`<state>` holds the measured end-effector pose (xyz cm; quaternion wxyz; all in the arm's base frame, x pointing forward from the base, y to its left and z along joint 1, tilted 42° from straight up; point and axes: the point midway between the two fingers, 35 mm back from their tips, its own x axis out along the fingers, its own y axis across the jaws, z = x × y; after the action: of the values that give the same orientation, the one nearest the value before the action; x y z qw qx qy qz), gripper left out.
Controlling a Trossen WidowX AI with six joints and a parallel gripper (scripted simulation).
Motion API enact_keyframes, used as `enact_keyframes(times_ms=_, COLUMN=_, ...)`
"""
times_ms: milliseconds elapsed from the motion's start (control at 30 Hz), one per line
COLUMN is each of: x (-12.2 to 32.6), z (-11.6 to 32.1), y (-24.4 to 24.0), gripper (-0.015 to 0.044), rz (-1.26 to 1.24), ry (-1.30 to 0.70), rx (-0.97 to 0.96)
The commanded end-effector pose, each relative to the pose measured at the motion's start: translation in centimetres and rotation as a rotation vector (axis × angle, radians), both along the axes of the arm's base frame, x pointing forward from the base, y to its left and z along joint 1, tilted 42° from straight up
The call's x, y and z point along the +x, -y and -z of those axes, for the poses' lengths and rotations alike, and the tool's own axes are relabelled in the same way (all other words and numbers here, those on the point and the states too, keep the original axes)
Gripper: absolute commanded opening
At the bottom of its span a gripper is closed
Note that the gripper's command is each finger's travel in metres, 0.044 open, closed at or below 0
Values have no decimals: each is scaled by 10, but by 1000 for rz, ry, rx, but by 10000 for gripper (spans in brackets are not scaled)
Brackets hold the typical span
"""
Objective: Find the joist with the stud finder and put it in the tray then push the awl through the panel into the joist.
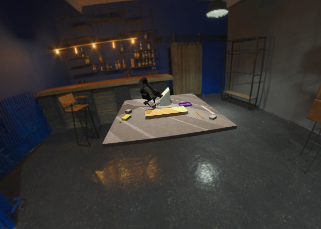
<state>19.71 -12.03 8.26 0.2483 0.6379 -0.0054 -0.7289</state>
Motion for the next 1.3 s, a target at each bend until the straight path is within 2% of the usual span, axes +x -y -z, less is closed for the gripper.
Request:
enact_keyframes(times_ms=0, x=1, z=0, y=0, gripper=0, rz=2, ry=-9, rx=33)
enact_keyframes(times_ms=1267, x=3, z=-3, y=7, gripper=0, rz=68, ry=-83, rx=288)
